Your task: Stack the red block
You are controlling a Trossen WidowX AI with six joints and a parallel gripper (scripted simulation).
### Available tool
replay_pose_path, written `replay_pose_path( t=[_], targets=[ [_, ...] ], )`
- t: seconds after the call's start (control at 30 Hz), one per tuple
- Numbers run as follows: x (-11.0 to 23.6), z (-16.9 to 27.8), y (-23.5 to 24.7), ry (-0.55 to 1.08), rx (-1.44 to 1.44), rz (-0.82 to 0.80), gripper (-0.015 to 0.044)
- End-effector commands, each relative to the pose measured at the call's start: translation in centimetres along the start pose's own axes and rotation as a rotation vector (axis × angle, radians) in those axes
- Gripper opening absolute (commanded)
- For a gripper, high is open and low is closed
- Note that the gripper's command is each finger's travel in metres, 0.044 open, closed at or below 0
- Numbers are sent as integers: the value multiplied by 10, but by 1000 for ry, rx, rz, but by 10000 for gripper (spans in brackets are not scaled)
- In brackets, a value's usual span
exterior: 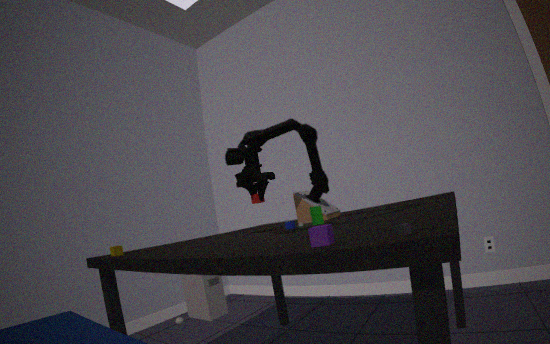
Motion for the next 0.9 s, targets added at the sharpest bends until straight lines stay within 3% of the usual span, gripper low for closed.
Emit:
replay_pose_path(
  t=[0.0, 0.87],
  targets=[
    [2, 8, 22, 0, -5, -2, 0],
    [3, 81, 129, 4, -15, -6, 0]
  ],
)
Point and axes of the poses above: the point midway between the two fingers, 35 mm back from their tips, its own x axis back along the fingers, its own y axis across the jaws, z = x × y, the point moved 1 cm from there along x, back along the fingers, and after that the axes turned 7 degrees about x, right-handed, at the moved point
